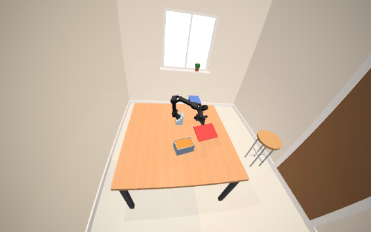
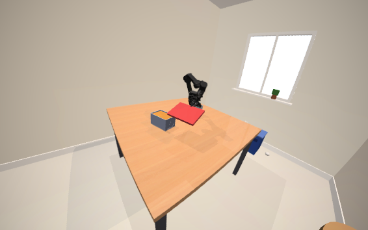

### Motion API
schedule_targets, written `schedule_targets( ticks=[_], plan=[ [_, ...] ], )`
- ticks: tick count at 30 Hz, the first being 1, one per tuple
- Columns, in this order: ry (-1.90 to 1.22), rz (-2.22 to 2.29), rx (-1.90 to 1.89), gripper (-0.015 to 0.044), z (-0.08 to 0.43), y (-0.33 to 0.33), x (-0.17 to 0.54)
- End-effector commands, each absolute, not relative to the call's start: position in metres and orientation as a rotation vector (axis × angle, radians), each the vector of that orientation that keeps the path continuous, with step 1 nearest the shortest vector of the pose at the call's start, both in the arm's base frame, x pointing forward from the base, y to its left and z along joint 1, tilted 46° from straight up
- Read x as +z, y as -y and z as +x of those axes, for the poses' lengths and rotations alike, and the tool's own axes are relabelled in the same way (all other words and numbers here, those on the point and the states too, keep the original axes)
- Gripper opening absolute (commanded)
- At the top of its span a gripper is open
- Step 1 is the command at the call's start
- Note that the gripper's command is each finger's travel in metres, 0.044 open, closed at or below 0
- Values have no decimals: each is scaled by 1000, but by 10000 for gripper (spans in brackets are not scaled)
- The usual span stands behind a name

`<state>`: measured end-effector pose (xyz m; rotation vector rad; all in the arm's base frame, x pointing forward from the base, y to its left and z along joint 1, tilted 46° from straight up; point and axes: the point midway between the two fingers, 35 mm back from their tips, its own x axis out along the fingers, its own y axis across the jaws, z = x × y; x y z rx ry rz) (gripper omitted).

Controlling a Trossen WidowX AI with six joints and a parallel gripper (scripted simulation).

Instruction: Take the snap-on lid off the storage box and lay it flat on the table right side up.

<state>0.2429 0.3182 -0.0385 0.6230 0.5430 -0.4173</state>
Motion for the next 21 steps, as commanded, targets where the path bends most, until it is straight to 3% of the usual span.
schedule_targets(
  ticks=[1,21],
  plan=[
    [-536,635,-408,0,240,-327,-41],
    [-537,638,-407,0,224,-353,-67]
  ],
)
